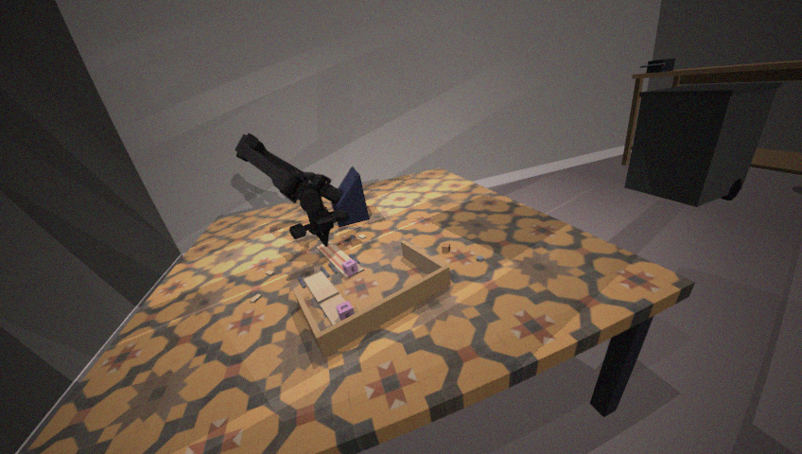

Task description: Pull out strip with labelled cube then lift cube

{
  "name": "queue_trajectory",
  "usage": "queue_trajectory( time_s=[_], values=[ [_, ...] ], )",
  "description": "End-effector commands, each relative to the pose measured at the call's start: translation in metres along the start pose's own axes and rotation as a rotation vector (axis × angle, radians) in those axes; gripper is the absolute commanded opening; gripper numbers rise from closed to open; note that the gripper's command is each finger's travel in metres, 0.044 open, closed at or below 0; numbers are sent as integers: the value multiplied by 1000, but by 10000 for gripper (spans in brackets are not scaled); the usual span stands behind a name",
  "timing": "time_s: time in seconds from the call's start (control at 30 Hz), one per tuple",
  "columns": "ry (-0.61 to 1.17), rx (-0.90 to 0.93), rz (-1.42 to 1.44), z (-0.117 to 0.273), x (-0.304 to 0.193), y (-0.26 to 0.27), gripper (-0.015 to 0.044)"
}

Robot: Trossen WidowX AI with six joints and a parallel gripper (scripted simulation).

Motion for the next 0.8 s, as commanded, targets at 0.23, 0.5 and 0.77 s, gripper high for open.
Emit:
queue_trajectory(
  time_s=[0.23, 0.5, 0.77],
  values=[
    [36, -4, 13, -6, -19, 0, 0],
    [36, -4, 13, -6, -19, 0, 0],
    [36, -4, 13, -6, -19, 0, 0]
  ],
)
Point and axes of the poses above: the point midway between the two fingers, 35 mm back from their tips, its own z axis back along the fingers, its own y axis across the jaws, x = y × z, the point moved 5 cm from there along z, back along the fingers, and after that the axes turned 10 degrees about -z, right-handed, at the moved point
